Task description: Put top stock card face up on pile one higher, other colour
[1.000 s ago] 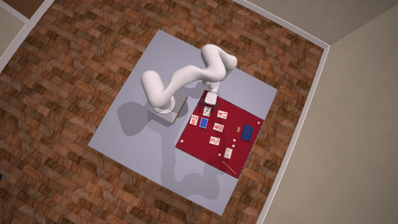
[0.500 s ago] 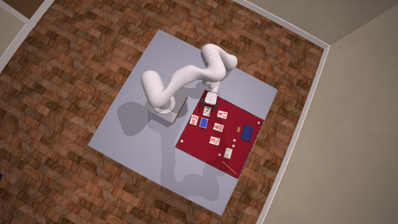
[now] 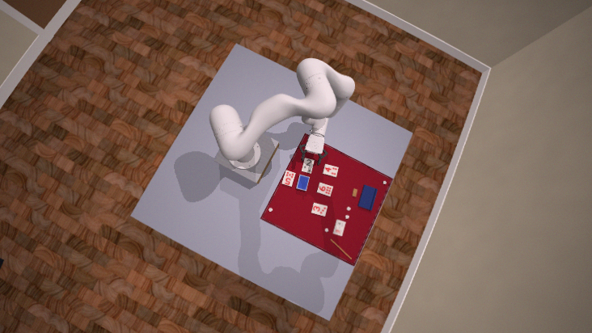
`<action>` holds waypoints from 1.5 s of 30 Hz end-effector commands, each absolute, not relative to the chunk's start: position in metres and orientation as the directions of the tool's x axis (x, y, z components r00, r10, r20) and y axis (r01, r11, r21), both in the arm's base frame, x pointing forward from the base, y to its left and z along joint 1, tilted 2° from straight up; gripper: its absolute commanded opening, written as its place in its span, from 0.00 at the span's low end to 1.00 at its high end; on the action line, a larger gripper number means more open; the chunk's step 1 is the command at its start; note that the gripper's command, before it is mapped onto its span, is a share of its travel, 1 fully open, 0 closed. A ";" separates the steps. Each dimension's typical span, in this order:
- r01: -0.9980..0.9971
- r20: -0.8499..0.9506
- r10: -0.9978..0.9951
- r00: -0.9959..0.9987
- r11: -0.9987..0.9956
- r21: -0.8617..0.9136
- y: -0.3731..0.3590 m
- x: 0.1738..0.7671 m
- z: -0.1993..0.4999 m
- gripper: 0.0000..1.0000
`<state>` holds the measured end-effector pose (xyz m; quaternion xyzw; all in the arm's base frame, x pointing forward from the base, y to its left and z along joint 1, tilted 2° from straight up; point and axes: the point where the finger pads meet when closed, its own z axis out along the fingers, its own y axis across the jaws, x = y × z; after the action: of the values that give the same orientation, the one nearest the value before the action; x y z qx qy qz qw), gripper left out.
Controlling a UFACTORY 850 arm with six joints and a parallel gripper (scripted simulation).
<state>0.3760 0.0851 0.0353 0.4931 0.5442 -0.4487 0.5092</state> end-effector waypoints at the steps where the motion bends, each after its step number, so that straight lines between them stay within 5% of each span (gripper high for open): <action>1: 0.994 -0.997 0.080 0.006 0.111 0.015 0.085 0.376 0.044 1.00; 27: 0.994 -0.995 0.099 0.004 0.110 0.015 0.084 0.376 0.071 1.00; 45: 0.994 -0.943 0.331 -0.023 0.111 0.015 0.084 0.376 0.070 1.00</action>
<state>0.3755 0.0836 0.0699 0.5348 0.5916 -0.3986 0.4530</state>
